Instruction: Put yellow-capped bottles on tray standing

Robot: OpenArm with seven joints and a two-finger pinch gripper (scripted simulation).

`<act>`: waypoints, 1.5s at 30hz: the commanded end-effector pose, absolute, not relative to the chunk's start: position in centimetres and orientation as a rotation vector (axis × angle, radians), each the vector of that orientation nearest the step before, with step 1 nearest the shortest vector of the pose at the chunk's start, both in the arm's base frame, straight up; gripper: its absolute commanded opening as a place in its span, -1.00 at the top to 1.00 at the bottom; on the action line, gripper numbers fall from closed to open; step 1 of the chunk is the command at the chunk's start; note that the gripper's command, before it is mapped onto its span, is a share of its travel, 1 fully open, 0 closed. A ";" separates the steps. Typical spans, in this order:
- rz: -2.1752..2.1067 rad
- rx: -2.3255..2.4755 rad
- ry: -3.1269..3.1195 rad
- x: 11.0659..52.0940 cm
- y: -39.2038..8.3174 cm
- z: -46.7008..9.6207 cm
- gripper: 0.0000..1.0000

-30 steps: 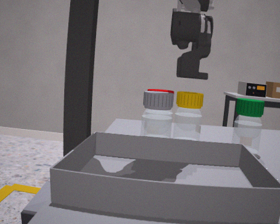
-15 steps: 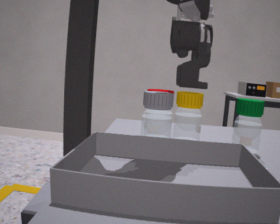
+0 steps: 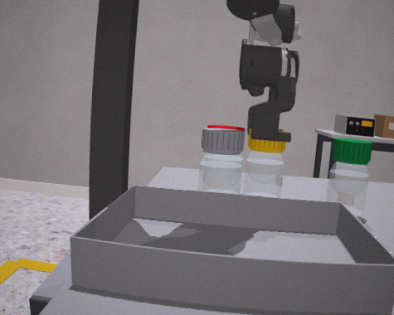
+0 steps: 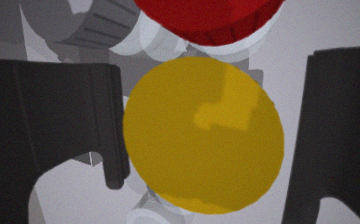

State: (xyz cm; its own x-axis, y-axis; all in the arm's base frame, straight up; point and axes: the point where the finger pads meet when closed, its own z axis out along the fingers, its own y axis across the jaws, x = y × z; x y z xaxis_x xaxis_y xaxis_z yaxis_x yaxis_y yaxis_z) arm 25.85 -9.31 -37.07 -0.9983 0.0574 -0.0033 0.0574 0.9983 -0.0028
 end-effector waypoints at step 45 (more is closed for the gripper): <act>0.009 0.079 3.129 26.0 -9.2 -37.6 1.00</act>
